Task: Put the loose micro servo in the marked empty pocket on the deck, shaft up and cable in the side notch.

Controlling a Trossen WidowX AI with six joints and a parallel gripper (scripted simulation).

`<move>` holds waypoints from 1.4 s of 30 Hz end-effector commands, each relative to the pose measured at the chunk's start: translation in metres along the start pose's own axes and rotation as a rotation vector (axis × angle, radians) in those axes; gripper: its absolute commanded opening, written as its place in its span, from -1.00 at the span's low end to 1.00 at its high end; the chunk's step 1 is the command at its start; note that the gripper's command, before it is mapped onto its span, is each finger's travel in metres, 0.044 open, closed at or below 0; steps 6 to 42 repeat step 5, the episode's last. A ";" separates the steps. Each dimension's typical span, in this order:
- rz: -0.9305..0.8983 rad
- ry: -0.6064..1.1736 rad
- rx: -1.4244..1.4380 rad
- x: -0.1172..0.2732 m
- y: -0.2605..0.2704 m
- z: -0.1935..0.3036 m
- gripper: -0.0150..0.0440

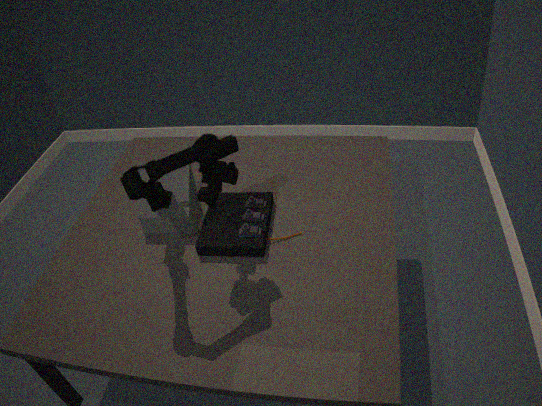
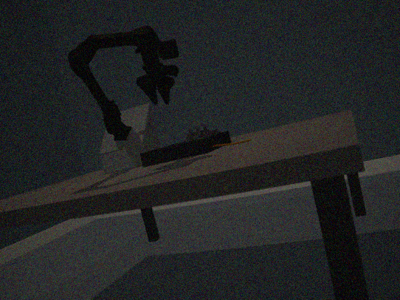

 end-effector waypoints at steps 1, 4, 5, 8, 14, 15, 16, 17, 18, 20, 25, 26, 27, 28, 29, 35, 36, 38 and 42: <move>-0.005 0.002 -0.004 0.000 0.000 0.000 1.00; -0.005 0.002 -0.004 0.000 0.000 0.000 1.00; -0.005 0.002 -0.004 0.000 0.000 0.000 1.00; -0.005 0.002 -0.004 0.000 0.000 0.000 1.00; -0.005 0.002 -0.004 0.000 0.000 0.000 1.00; -0.005 0.002 -0.004 0.000 0.000 0.000 1.00; -0.005 0.002 -0.004 0.000 0.000 0.000 1.00; -0.005 0.002 -0.004 0.000 0.000 0.000 1.00; -0.005 0.002 -0.004 0.000 0.000 0.000 1.00; -0.005 0.002 -0.004 0.000 0.000 0.000 1.00; -0.005 0.002 -0.004 0.000 0.000 0.000 1.00; -0.005 0.002 -0.004 0.000 0.000 0.000 1.00; -0.005 0.002 -0.004 0.000 0.000 0.000 1.00; -0.005 0.002 -0.004 0.000 0.000 0.000 1.00; -0.005 0.002 -0.004 0.000 0.000 0.000 1.00; -0.005 0.002 -0.004 0.000 0.000 0.000 1.00; -0.005 0.002 -0.004 0.000 0.000 0.000 1.00; -0.005 0.002 -0.004 0.000 0.000 0.000 1.00; -0.005 0.002 -0.004 0.000 0.000 0.000 1.00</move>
Point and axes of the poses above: the point midway between the two fingers, 35 mm back from their tips, its own x axis back along the fingers, its own y axis across the jaws, z = x × y, the point moved 6 cm from there along x, back along the fingers, and after that the axes turned 15 degrees about x, right-handed, at the moved point
